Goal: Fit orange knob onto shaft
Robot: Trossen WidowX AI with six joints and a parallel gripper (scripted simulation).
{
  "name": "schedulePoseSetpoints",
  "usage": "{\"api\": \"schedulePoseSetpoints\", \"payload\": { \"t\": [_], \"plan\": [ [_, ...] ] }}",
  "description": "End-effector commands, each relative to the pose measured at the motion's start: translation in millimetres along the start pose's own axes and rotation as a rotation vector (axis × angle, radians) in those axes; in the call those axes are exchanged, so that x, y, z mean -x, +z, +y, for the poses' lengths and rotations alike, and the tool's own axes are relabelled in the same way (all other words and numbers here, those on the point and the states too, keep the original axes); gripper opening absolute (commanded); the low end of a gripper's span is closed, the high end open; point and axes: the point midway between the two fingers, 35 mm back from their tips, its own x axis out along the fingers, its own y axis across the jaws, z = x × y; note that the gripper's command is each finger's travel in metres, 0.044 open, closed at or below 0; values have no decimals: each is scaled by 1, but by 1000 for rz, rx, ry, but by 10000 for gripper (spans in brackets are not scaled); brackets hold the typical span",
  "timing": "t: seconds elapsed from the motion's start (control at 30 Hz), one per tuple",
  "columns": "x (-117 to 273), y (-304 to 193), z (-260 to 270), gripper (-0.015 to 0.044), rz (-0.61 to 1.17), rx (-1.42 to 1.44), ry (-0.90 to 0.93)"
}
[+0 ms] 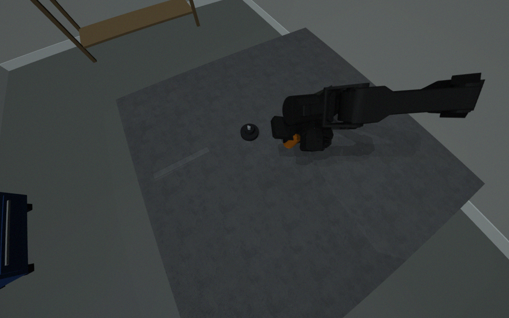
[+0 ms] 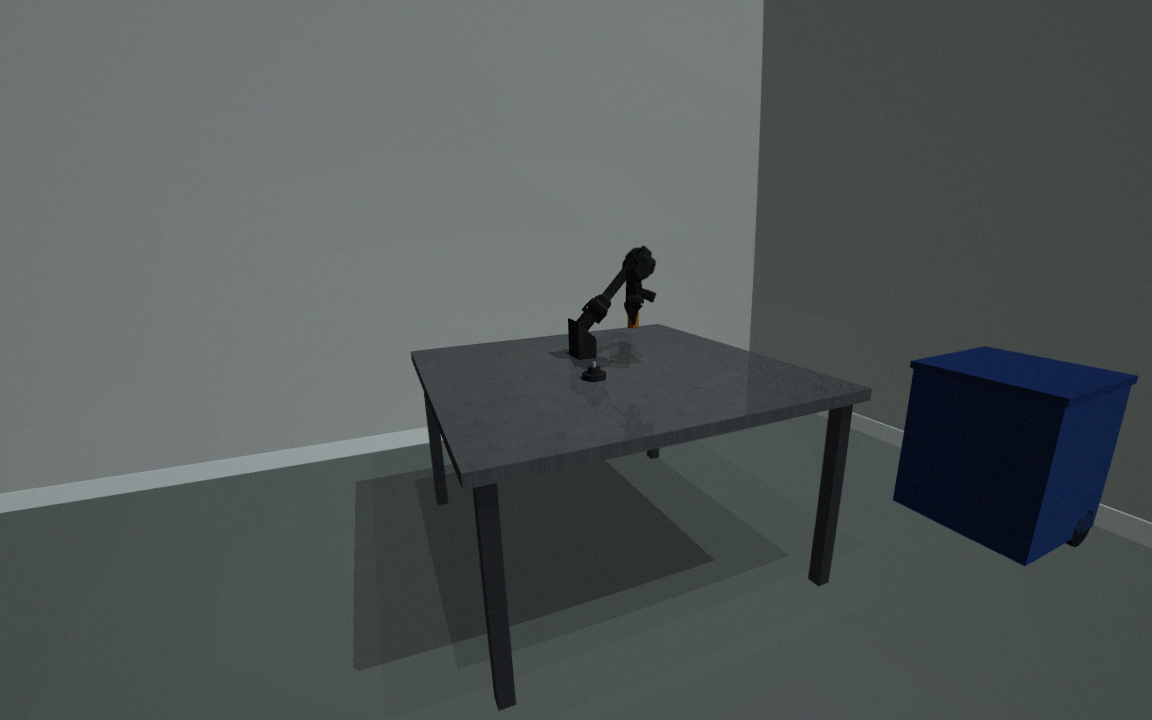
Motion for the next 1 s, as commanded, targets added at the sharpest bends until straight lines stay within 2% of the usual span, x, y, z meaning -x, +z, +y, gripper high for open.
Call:
{"api": "schedulePoseSetpoints", "payload": {
  "t": [0.0, 0.3, 0.43, 0.97],
  "plan": [
    [-3, 1, -2, 0, -8, 4, 50],
    [-16, 2, -3, 0, -24, 1, 198],
    [-24, 3, -4, 0, -23, 2, 200],
    [-101, 6, 2, 0, -26, 5, 224]
  ]
}}
